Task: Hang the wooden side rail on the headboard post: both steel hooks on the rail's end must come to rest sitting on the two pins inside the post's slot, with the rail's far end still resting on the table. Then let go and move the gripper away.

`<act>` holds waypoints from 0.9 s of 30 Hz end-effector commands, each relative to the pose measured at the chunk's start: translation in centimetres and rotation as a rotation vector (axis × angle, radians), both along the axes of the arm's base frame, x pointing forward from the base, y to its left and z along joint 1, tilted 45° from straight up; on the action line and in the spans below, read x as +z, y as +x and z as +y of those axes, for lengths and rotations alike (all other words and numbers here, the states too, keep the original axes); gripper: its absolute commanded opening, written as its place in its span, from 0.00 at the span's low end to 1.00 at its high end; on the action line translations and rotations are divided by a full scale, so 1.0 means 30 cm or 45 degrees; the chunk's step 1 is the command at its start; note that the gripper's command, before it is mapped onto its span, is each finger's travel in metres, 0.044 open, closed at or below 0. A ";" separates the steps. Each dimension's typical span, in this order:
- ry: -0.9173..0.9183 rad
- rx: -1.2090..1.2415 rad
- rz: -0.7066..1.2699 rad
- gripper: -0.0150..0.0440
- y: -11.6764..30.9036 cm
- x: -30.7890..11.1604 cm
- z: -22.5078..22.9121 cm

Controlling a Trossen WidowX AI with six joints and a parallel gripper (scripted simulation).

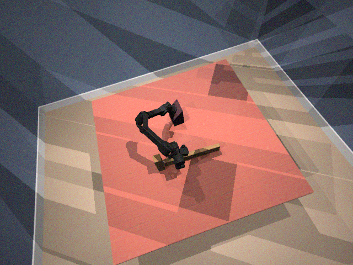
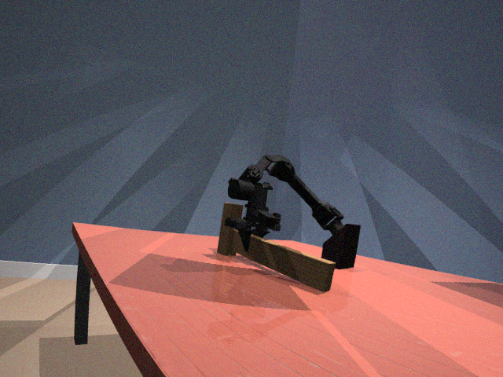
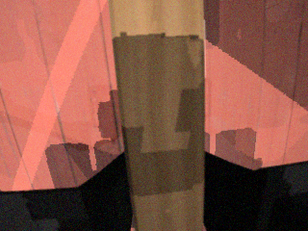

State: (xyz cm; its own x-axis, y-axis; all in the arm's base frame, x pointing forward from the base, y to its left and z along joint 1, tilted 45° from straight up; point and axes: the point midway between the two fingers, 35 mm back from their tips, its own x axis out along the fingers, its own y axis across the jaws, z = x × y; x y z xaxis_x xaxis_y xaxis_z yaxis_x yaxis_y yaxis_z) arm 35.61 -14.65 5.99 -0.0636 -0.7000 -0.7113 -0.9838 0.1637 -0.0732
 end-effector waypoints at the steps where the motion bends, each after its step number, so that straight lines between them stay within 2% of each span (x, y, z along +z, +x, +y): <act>1: -0.005 0.008 -0.013 0.25 0.005 0.018 0.003; 27: -0.005 0.008 -0.013 0.25 0.005 0.024 -0.004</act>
State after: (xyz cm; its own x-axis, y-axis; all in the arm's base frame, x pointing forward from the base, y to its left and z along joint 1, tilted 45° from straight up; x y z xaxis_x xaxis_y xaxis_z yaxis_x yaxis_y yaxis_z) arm 35.55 -14.86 6.21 -0.0636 -0.7003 -0.7110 -0.9837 0.1641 -0.0737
